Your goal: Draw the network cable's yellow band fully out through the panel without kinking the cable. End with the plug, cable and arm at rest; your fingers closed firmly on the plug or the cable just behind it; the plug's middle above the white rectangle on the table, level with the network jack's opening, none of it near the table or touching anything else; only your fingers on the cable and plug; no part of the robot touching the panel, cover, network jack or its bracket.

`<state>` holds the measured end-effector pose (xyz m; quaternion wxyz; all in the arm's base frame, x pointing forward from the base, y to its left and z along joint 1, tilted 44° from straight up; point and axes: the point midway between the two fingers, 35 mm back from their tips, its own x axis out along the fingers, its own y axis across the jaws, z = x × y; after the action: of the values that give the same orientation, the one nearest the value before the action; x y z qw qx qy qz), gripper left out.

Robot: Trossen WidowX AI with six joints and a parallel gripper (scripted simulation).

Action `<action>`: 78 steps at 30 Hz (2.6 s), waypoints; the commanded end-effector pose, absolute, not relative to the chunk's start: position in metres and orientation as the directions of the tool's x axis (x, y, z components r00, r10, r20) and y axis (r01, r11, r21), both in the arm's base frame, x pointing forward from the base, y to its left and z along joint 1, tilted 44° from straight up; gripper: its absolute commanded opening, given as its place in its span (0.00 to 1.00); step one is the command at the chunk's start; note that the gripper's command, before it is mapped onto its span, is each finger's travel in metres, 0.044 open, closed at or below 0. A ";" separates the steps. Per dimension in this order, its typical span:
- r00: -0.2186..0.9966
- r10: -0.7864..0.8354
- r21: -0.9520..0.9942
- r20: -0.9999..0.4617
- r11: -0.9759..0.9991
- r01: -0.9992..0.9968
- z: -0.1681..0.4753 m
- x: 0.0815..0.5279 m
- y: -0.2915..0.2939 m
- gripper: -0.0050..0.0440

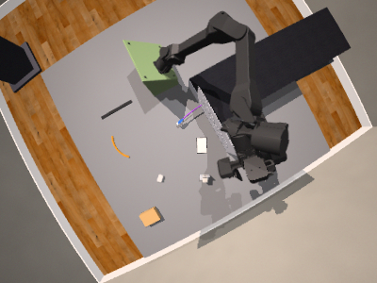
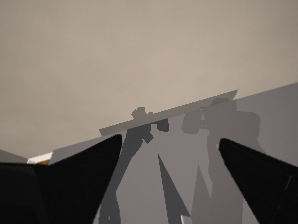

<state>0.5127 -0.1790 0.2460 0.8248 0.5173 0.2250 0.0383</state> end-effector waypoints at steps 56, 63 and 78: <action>0.169 0.632 0.651 -0.756 0.752 0.099 -0.041 0.279 -0.152 1.00; 0.107 0.686 0.693 -0.719 0.719 0.048 -0.045 0.257 -0.141 1.00; 0.112 0.681 0.626 -0.723 0.579 0.522 -0.048 0.260 -0.135 1.00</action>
<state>0.2597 -0.1373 -0.0481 0.6144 0.4195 0.6593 0.1086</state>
